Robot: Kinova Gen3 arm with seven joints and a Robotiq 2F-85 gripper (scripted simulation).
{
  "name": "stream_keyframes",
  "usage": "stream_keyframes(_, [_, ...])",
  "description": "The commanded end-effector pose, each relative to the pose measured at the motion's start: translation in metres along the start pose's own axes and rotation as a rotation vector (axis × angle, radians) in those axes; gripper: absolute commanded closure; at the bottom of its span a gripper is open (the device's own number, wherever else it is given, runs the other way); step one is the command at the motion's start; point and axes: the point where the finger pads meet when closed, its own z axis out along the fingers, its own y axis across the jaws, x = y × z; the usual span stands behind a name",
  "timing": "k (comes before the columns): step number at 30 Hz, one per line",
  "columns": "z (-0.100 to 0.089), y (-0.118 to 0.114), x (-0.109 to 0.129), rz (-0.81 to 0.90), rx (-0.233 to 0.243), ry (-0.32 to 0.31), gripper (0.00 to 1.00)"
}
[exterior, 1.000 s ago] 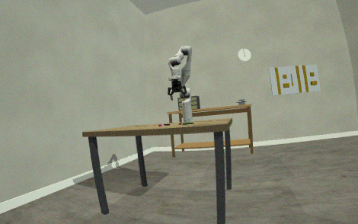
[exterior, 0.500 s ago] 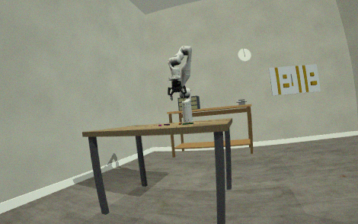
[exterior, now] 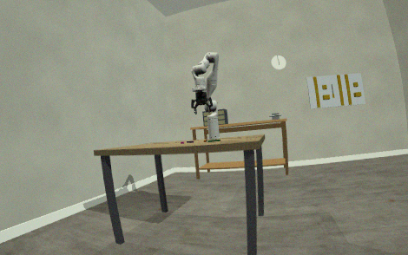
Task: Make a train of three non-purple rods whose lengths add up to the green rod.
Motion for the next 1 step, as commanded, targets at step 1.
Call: stream_keyframes(1, [-0.0005,0.0000,0.0003,0.000,0.000,0.001,0.00])
